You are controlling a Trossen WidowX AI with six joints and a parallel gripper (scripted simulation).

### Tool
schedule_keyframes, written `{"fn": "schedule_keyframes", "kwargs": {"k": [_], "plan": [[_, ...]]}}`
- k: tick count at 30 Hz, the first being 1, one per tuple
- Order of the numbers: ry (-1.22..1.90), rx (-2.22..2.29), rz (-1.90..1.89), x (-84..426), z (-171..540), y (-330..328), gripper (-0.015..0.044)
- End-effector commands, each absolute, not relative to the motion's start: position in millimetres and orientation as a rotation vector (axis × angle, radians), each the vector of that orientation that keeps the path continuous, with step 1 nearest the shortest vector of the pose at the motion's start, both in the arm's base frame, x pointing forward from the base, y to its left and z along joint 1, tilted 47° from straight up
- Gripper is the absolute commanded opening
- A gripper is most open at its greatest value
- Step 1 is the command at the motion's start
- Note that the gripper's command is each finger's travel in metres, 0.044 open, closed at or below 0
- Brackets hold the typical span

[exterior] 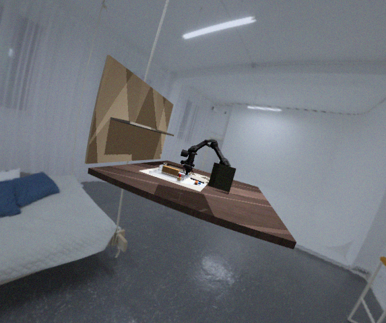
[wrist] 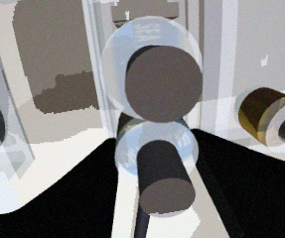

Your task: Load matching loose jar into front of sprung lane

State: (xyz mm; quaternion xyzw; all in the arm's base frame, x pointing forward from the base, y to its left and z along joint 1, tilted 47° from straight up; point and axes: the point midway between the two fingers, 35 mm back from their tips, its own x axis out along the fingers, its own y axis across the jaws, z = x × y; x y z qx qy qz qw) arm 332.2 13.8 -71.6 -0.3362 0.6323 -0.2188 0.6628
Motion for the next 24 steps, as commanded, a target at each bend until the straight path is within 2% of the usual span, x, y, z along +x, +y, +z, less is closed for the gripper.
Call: {"fn": "schedule_keyframes", "kwargs": {"k": [1,3,17,24], "plan": [[1.427,-0.757,-0.499,332.2,-71.7,13.8,0.0236],[1.427,-0.757,-0.499,332.2,-71.7,13.8,0.0282],[1.427,-0.756,-0.498,329.7,-57.9,28.5,0.0282],[1.428,-0.756,-0.497,313.0,-57.9,27.1,0.0282]]}}
